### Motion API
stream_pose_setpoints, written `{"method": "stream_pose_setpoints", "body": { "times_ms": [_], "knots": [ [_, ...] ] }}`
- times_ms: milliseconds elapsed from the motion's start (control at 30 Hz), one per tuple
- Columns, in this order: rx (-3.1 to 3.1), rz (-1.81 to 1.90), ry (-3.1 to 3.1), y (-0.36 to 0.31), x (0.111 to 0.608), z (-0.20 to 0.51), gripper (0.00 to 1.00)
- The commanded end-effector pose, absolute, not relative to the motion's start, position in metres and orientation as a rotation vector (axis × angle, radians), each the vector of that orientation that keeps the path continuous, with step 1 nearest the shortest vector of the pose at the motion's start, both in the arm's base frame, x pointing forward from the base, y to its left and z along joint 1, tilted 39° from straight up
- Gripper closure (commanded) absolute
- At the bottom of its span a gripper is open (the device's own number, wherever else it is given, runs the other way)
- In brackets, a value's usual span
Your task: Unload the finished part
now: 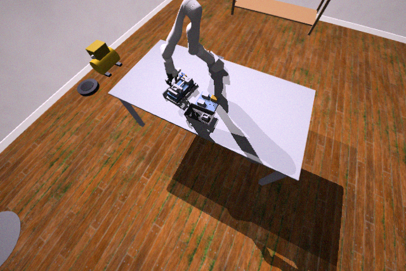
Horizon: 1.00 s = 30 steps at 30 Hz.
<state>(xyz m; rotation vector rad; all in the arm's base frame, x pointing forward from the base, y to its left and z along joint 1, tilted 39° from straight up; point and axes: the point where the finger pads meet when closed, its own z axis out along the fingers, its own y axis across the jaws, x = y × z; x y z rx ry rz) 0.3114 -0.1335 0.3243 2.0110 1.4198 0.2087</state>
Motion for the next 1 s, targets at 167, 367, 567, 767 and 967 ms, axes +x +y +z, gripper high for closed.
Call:
{"method": "stream_pose_setpoints", "body": {
  "times_ms": [167, 367, 567, 767, 967],
  "knots": [
    [2.023, 0.210, 1.419, -0.139, 0.315, 0.314, 0.33],
    [2.023, 0.210, 1.419, -0.144, 0.321, 0.305, 0.33],
    [2.023, 0.210, 1.419, -0.148, 0.325, 0.298, 0.33],
    [2.023, 0.210, 1.419, -0.149, 0.327, 0.295, 0.33],
    [2.023, 0.210, 1.419, -0.151, 0.328, 0.292, 0.33]
  ]
}}
